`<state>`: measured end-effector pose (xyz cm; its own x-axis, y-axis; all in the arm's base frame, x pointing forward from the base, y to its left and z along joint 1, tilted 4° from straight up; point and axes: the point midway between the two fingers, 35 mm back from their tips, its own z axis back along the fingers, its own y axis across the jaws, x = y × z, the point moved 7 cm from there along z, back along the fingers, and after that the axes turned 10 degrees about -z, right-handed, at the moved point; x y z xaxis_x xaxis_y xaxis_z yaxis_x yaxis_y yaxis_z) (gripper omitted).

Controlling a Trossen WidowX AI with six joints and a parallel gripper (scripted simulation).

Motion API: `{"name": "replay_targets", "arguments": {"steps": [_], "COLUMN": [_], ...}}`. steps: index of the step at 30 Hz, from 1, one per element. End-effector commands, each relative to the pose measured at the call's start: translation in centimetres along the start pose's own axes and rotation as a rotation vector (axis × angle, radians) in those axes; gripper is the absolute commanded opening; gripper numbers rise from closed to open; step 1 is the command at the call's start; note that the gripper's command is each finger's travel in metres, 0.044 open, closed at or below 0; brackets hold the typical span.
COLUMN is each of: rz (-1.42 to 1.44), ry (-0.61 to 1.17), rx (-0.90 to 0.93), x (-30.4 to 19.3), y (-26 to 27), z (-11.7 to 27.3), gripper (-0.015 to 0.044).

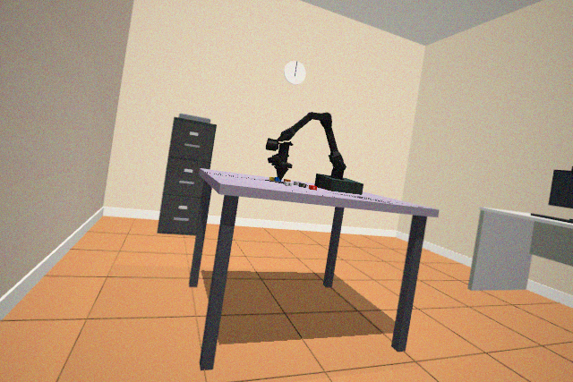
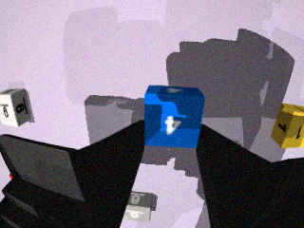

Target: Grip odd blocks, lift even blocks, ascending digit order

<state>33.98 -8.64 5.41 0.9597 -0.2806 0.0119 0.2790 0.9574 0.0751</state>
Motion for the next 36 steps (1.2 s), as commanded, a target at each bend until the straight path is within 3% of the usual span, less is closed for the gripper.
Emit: {"name": "replay_targets", "arguments": {"steps": [1, 34, 36], "rz": [-0.003, -0.003, -0.003], "ry": [-0.004, -0.003, -0.003], "rx": [0.000, 0.000, 0.000], "x": [0.0, 0.0, 0.0], "y": [0.0, 0.0, 0.0], "z": [0.6, -0.9, -0.9], "gripper": [0.0120, 0.0120, 0.0172]}}
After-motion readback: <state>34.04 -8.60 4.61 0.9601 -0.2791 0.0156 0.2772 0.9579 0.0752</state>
